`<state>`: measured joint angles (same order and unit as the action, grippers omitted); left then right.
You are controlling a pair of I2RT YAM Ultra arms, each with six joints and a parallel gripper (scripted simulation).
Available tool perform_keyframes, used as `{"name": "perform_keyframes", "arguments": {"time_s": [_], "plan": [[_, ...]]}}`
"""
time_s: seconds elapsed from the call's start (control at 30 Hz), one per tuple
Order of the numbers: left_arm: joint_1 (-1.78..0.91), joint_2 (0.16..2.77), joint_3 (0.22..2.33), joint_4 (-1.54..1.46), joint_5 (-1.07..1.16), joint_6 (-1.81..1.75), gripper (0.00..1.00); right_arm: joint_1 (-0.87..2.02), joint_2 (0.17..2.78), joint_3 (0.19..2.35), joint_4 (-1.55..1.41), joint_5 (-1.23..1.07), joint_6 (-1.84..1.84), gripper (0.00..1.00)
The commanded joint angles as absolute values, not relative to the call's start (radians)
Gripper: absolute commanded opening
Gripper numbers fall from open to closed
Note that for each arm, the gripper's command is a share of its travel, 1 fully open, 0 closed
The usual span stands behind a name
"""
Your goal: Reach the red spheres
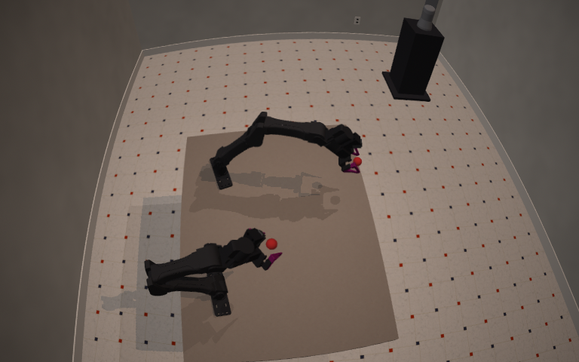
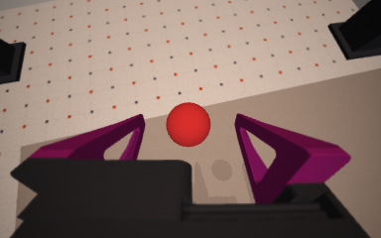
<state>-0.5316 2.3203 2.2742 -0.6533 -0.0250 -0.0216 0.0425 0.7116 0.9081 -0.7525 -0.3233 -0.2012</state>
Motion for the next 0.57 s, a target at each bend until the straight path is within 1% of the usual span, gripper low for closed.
{"name": "perform_keyframes", "arguments": {"time_s": [0.0,0.53], "plan": [[-0.529,2.297,2.323,-0.622,-0.031,-0.027,1.0,0.035,0.689,0.896,-0.755,-0.333,-0.194,1.0],[-0.529,2.303,2.333,-0.626,-0.031,-0.027,1.0,0.034,0.689,0.896,-0.755,-0.333,-0.194,1.0]]}}
